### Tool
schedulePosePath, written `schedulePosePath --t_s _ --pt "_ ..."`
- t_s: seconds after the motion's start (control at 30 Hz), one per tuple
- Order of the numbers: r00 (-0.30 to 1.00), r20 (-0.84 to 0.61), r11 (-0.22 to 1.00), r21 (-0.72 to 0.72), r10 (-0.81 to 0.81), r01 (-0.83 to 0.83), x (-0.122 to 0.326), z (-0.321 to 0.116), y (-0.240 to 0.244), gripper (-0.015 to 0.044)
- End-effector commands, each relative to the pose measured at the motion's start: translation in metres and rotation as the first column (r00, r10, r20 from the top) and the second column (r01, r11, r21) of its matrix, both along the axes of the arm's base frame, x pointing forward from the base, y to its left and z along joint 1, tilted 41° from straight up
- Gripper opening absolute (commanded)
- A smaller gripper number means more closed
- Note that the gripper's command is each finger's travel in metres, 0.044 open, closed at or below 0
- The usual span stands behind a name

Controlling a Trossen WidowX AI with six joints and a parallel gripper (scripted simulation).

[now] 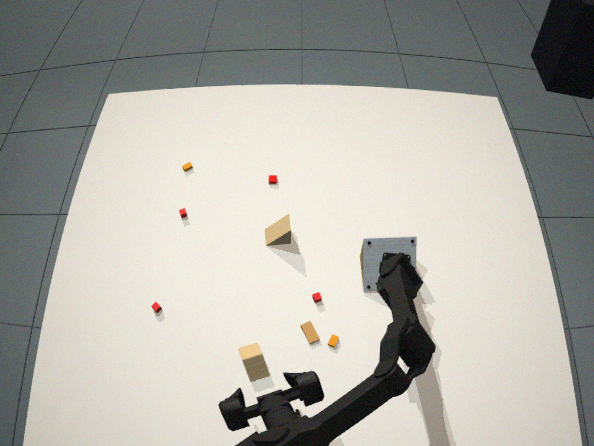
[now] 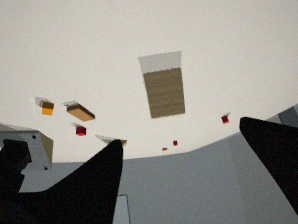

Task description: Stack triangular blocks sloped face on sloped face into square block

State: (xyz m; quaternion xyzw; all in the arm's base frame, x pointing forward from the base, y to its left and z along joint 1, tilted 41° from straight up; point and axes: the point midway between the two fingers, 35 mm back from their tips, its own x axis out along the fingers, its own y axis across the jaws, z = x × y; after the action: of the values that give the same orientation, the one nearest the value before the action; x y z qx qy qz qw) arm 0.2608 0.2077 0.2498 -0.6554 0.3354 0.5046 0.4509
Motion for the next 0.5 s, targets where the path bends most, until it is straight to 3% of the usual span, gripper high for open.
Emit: schedulePosePath --t_s 0.0,0.47 --pt "1.0 -0.012 1.0 -0.004 -0.014 0.014 0.005 -0.014 0.002 0.044" --pt "1.0 -0.013 1.0 -0.007 -0.014 0.014 0.024 -0.095 0.001 0.044"
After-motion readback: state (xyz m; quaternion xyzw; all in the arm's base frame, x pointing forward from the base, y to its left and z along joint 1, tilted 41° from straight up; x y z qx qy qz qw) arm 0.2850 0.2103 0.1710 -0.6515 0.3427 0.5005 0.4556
